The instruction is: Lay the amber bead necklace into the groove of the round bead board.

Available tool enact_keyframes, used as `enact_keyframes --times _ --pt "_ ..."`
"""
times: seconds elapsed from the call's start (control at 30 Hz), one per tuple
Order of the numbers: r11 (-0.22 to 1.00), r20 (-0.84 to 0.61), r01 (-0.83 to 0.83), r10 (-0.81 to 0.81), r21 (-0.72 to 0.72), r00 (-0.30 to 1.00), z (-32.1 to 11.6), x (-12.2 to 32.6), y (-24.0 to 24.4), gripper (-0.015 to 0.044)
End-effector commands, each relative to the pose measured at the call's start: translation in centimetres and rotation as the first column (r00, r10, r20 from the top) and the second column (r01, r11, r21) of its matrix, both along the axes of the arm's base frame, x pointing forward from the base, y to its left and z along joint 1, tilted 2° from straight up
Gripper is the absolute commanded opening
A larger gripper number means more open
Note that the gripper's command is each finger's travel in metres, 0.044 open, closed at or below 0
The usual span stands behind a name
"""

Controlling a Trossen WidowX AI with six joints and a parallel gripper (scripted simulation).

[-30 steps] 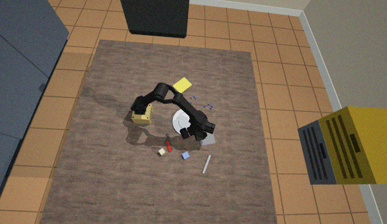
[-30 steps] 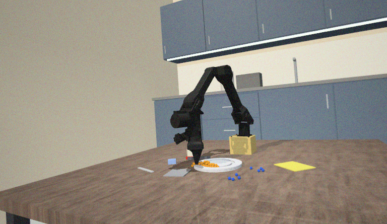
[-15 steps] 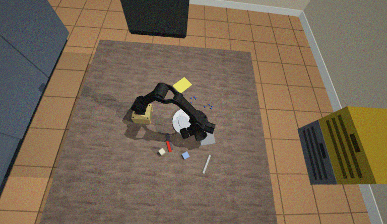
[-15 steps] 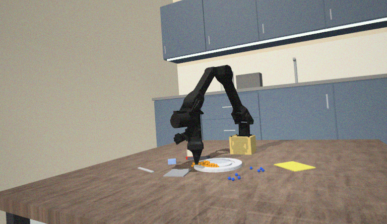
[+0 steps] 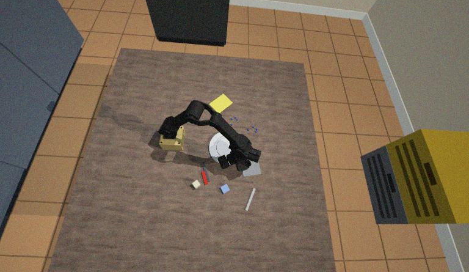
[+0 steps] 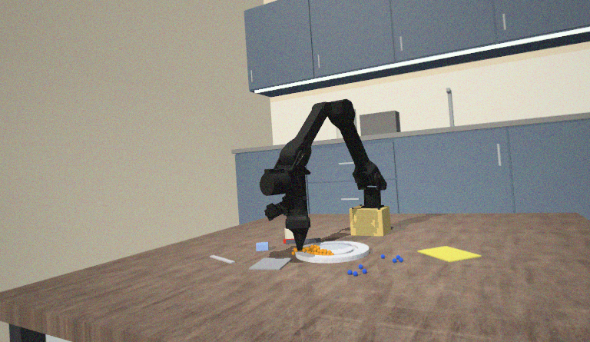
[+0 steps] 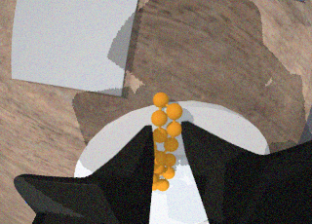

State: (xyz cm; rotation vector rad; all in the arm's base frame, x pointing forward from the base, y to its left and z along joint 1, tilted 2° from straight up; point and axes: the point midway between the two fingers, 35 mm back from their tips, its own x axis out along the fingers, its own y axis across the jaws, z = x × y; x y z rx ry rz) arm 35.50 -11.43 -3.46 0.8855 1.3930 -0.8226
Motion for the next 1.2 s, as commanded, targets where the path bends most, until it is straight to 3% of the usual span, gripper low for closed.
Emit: enact_keyframes --times 0.0,0.67,1.17 --pt "1.0 0.0 0.0 0.0 0.0 1.0 0.0 0.0 0.0 0.0" --pt "1.0 -0.006 0.003 -0.003 0.001 1.0 2.5 -0.2 0.0 0.0" --pt "1.0 -0.008 0.003 -0.003 0.003 1.0 2.5 -3.2 3.6 0.0"
